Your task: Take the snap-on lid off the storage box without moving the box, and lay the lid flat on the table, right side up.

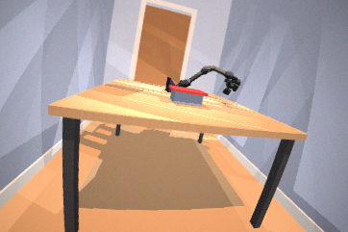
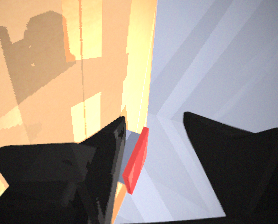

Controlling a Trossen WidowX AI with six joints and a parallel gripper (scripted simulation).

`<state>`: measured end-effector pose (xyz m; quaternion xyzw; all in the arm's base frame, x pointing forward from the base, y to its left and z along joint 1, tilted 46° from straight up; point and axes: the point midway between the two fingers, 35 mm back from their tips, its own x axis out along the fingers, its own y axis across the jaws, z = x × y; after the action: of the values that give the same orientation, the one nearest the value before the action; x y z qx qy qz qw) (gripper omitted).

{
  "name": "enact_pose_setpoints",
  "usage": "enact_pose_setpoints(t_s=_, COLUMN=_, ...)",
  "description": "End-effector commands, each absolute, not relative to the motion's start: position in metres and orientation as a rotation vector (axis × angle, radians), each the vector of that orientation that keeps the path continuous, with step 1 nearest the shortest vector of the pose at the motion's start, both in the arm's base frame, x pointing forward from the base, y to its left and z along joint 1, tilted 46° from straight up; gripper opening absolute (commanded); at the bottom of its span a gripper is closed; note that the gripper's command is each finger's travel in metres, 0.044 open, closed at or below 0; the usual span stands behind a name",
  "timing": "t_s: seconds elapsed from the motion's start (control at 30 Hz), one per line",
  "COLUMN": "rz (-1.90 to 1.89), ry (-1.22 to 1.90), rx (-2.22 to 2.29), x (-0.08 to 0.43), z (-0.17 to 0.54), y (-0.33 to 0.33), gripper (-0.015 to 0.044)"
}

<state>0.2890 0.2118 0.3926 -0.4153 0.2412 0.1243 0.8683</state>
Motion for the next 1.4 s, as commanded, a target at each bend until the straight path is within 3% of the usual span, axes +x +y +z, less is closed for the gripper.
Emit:
enact_pose_setpoints(t_s=0.0, rz=0.239, ry=0.61, rx=-0.687, x=0.315, z=0.364, y=0.193, gripper=0.0235)
enact_pose_setpoints(t_s=0.2, rz=0.149, ry=0.831, rx=-0.271, x=0.357, z=0.295, y=0.14, gripper=0.0235)
enact_pose_setpoints(t_s=0.63, rz=-0.068, ry=1.055, rx=0.536, x=0.383, z=0.196, y=0.032, gripper=0.0235)
enact_pose_setpoints(t_s=0.97, rz=-0.25, ry=1.081, rx=1.326, x=0.356, z=0.134, y=-0.055, gripper=0.0235)
enact_pose_setpoints(t_s=1.2, rz=-0.317, ry=0.952, rx=1.994, x=0.311, z=0.107, y=-0.111, gripper=0.0235)
enact_pose_setpoints(t_s=1.37, rz=-0.308, ry=0.88, rx=2.209, x=0.293, z=0.103, y=-0.126, gripper=0.0235)
